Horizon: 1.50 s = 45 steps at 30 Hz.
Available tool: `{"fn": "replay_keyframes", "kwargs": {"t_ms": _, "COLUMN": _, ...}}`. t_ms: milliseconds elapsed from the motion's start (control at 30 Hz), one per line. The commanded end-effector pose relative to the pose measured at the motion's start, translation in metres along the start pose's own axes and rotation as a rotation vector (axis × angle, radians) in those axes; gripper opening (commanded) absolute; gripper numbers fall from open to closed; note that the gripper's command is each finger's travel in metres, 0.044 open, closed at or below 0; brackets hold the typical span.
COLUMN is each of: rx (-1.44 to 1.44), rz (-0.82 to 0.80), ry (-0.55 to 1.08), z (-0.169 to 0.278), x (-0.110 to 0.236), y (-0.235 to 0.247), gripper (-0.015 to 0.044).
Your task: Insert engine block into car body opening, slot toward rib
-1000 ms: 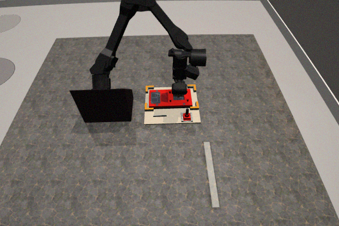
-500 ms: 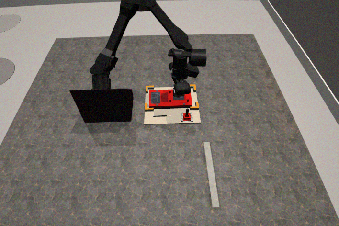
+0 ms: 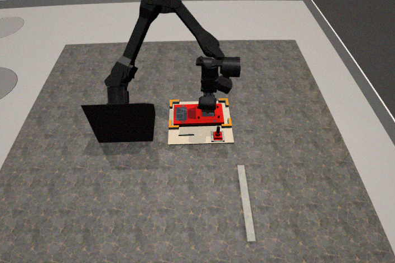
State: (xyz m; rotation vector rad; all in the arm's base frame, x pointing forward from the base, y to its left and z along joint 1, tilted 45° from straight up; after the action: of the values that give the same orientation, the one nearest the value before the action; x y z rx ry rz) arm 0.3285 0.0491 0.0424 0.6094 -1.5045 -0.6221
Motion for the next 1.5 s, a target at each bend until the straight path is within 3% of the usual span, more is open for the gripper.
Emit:
{"fn": "replay_keyframes", "kwargs": {"t_ms": 0, "rx": -0.001, "rz": -0.004, "ry": -0.002, "z": -0.0002, "x": 0.0002, "y": 0.0005, "gripper": 0.0159}}
{"fn": "replay_keyframes", "kwargs": {"t_ms": 400, "rx": 0.267, "rz": -0.004, "ry": -0.002, "z": -0.0003, "x": -0.0008, "y": 0.0004, "gripper": 0.0159}}
{"fn": "replay_keyframes", "kwargs": {"t_ms": 800, "rx": 0.07, "rz": -0.004, "ry": -0.002, "z": 0.0, "x": -0.0034, "y": 0.0005, "gripper": 0.0159}}
{"fn": "replay_keyframes", "kwargs": {"t_ms": 1467, "rx": 0.141, "rz": -0.004, "ry": -0.002, "z": -0.0001, "x": -0.0084, "y": 0.0005, "gripper": 0.0159}}
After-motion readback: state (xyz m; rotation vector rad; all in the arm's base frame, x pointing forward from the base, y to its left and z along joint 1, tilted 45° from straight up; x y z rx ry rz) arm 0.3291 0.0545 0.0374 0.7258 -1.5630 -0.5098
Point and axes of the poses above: the point midway between the two fingers, 35 mm back from their tips, its own x axis back along the fingers, its own y axis across the jaws, z = x × y, the point moved 4 cm from there along x, back along the fingers, and after that the axes turned 8 degrees about x, right-handed, at the moved point
